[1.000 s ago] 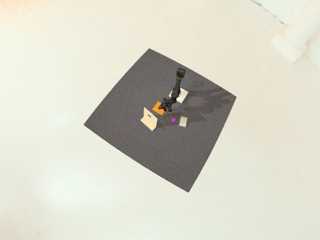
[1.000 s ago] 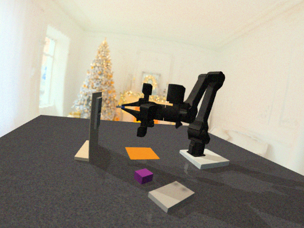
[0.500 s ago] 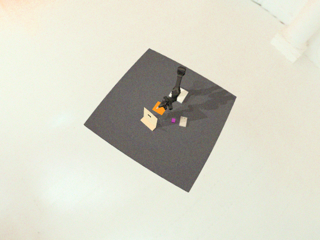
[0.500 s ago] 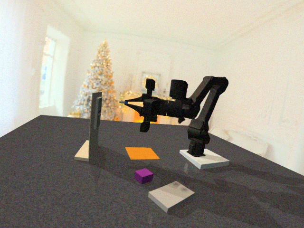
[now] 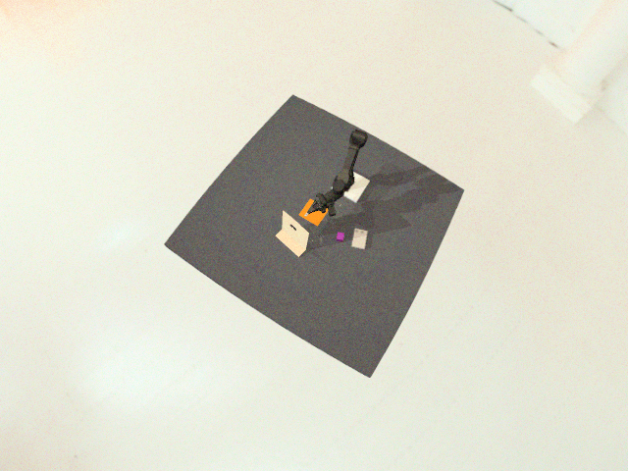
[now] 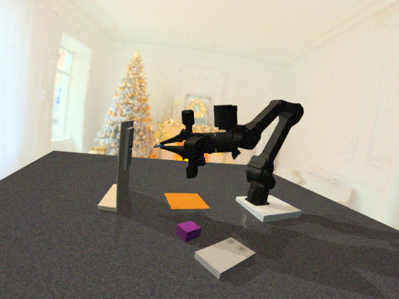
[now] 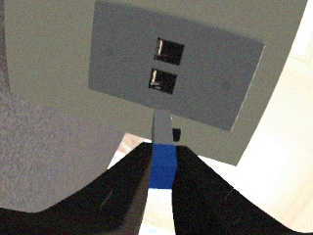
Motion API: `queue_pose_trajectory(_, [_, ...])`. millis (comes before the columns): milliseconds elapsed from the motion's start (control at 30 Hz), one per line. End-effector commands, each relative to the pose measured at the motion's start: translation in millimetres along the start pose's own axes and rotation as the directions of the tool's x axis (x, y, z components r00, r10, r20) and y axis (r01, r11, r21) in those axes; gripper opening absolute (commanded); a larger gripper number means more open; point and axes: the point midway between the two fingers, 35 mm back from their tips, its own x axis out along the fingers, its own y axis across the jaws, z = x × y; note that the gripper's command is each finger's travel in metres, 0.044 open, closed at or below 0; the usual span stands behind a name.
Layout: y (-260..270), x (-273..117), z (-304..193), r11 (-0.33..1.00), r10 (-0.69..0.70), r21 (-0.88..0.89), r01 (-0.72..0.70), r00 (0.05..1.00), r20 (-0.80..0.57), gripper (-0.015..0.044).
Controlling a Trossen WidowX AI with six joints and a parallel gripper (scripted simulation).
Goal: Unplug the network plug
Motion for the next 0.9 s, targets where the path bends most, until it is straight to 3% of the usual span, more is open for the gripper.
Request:
queue_pose_trajectory(0, [3, 1, -3, 0.999, 0.043, -0.007, -0.043, 0.999, 0.017, 0.0000])
queue_pose_trajectory(867, [61, -17, -27, 0.889, 0.458, -0.073, -0.452, 0.883, 0.101, 0.0000])
